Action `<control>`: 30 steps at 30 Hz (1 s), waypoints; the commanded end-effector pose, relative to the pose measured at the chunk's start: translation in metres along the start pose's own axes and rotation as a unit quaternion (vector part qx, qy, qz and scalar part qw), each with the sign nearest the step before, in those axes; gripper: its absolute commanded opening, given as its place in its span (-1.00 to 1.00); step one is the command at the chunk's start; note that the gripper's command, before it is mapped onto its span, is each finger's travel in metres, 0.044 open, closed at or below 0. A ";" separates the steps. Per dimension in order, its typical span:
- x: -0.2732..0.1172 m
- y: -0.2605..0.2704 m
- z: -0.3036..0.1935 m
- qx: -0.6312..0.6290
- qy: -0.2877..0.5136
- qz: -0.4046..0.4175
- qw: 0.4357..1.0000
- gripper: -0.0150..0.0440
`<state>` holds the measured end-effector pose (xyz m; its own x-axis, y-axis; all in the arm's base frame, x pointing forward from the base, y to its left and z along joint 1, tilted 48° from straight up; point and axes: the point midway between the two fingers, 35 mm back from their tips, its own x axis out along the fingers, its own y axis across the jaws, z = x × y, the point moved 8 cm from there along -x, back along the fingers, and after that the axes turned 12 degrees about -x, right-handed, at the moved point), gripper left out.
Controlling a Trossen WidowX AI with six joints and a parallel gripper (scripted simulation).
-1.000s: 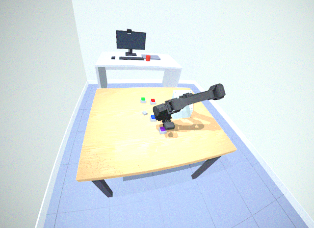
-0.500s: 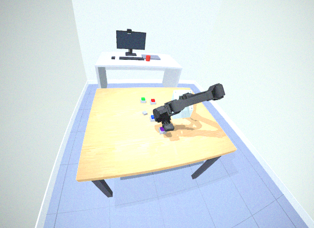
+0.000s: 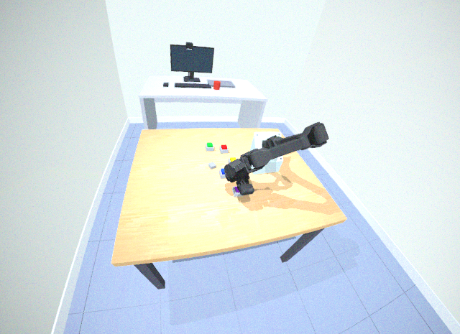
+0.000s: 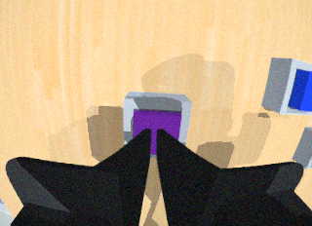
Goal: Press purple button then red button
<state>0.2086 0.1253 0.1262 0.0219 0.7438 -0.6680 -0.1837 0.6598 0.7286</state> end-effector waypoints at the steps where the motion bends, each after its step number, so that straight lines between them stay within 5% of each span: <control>1: 0.002 -0.001 -0.001 0.004 0.001 -0.002 1.000 -0.42; 15: 0.000 0.000 0.000 0.000 0.000 0.000 1.000 -0.42; 25: -0.039 -0.002 0.000 0.004 0.001 -0.004 1.000 -0.42; 30: -0.091 -0.001 0.000 0.004 0.002 -0.005 1.000 -0.42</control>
<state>0.2080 0.0800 0.1600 0.0073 0.7296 -0.6838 -0.1608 0.6758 0.7193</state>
